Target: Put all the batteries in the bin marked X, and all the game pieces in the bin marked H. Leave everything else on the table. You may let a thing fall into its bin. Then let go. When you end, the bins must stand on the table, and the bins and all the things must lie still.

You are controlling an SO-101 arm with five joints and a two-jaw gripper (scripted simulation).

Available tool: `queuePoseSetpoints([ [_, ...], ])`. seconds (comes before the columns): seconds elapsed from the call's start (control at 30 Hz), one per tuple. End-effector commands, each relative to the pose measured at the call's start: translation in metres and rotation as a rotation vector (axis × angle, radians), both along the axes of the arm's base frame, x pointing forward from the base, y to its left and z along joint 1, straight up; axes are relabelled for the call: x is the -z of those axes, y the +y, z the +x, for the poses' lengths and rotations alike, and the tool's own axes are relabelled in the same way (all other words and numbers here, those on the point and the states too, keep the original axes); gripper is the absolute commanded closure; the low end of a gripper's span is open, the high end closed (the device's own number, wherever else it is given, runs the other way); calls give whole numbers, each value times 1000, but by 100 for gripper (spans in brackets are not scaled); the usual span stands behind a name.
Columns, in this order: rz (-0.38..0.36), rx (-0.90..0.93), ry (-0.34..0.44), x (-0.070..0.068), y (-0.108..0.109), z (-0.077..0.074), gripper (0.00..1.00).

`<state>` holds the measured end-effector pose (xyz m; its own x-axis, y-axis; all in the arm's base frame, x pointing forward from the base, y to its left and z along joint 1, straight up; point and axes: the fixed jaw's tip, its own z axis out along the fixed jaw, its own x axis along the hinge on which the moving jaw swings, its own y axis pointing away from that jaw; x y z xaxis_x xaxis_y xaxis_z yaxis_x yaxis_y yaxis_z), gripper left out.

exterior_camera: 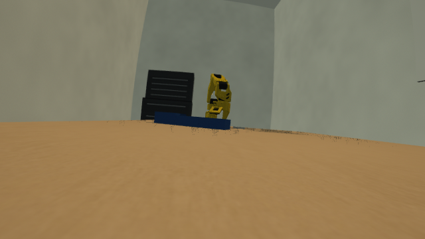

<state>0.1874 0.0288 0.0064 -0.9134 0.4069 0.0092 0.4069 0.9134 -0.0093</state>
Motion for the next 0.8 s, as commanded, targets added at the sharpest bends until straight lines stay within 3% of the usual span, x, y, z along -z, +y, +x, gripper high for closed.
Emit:
queuePoseSetpoints([
  [0.0,7,-3,-26,-2,3,3,87],
  [0.43,7,-3,-26,-2,3,3,98],
  [0.77,7,-3,-26,-2,3,3,100],
])
